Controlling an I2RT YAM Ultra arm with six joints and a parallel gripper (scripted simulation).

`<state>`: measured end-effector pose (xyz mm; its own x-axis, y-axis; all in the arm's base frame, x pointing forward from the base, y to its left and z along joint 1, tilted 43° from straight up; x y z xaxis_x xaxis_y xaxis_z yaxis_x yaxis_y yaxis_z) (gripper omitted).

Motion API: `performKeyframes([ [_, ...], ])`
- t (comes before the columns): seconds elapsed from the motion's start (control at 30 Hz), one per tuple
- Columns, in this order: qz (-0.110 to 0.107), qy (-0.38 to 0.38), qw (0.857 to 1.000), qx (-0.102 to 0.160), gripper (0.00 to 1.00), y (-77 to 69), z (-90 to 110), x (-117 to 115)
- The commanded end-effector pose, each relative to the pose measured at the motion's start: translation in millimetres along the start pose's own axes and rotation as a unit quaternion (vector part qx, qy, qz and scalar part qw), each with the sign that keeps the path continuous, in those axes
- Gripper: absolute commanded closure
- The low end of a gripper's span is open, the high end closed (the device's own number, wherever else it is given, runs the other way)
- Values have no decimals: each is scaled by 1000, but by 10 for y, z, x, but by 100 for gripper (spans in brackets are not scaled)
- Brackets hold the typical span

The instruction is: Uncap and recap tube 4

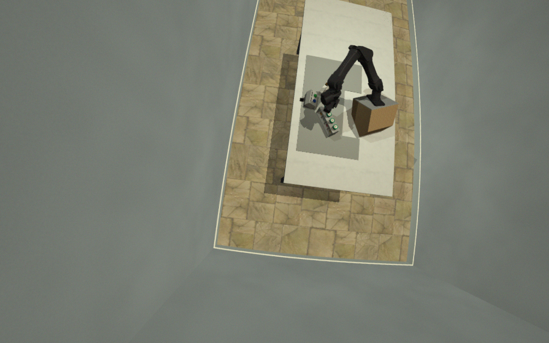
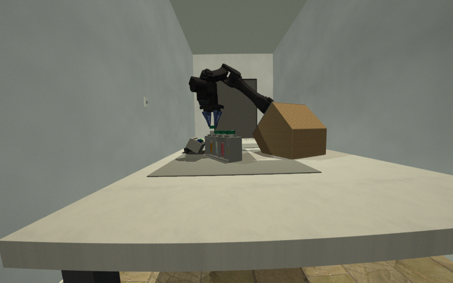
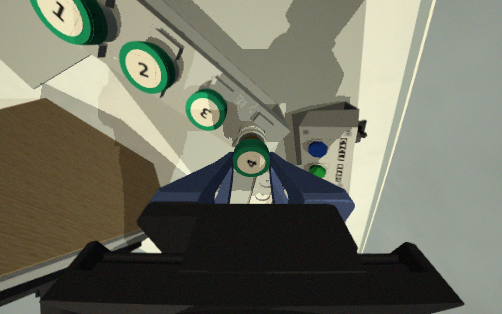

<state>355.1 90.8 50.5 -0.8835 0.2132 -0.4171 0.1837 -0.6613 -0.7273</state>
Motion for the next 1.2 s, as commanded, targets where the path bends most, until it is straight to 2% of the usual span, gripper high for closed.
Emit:
performKeyframes([
  [0.0, 9, -6, 1000, -5, 100, 82, -24, 11],
  [0.07, 16, -8, 1000, -15, 100, -2, -49, 14],
  [0.1, 25, 6, 999, -28, 100, -78, -89, -95],
  [0.13, 25, 7, 999, -29, 100, -84, -92, -103],
  [0.47, 24, 5, 999, -27, 100, -86, -80, -97],
  [1.0, 17, -1, 1000, -19, 100, -11, -138, -28],
  [1.17, 19, 4, 1000, -22, 100, -44, -122, -47],
])
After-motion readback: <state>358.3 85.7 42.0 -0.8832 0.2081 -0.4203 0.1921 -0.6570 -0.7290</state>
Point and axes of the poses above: the point where the finger pads meet when closed, its own y axis out along the fingers, its own x axis across the jaws, z = x × y, the point moved 5 cm from there along -y, back along the fingers, and after that the axes turned 4 degrees about -y, right-handed, at the moved point
